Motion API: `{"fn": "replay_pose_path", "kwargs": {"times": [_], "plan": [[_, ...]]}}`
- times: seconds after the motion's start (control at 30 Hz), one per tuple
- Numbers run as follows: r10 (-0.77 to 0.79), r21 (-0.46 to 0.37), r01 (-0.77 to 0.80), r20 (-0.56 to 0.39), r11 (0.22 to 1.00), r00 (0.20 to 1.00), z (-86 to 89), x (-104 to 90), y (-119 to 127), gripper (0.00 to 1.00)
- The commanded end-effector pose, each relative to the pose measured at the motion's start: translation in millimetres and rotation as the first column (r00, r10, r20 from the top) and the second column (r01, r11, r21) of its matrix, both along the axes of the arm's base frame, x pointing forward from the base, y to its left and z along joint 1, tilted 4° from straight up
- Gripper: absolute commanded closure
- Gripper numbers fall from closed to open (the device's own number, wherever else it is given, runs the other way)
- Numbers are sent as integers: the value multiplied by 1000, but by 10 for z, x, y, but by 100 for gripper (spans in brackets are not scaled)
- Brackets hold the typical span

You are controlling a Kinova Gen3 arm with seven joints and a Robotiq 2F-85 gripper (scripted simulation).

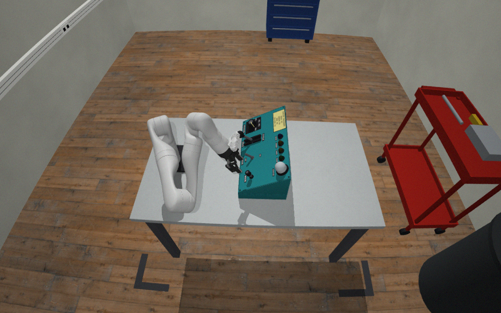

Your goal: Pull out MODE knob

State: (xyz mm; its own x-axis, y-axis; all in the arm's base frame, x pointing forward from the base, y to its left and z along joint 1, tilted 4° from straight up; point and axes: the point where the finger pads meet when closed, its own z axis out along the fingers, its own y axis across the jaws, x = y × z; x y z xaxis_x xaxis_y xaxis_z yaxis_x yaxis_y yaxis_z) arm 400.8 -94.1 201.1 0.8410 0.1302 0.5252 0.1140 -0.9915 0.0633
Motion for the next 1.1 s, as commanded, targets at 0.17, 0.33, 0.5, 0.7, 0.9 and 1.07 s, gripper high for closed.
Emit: {"fn": "replay_pose_path", "kwargs": {"times": [0.17, 0.33, 0.5, 0.7, 0.9, 1.07], "plan": [[0, 0, 0, 2, 1000, 1000, -238, 161, -1, 23], [0, 0, 0, 2, 1000, 1000, -369, 244, 0, 23], [0, 0, 0, 2, 1000, 1000, -510, 332, 1, 23], [0, 0, 0, 2, 1000, 1000, -628, 406, 1, 23], [0, 0, 0, 2, 1000, 1000, -672, 434, 2, 23], [0, 0, 0, 2, 1000, 1000, -692, 447, 2, 23]]}}
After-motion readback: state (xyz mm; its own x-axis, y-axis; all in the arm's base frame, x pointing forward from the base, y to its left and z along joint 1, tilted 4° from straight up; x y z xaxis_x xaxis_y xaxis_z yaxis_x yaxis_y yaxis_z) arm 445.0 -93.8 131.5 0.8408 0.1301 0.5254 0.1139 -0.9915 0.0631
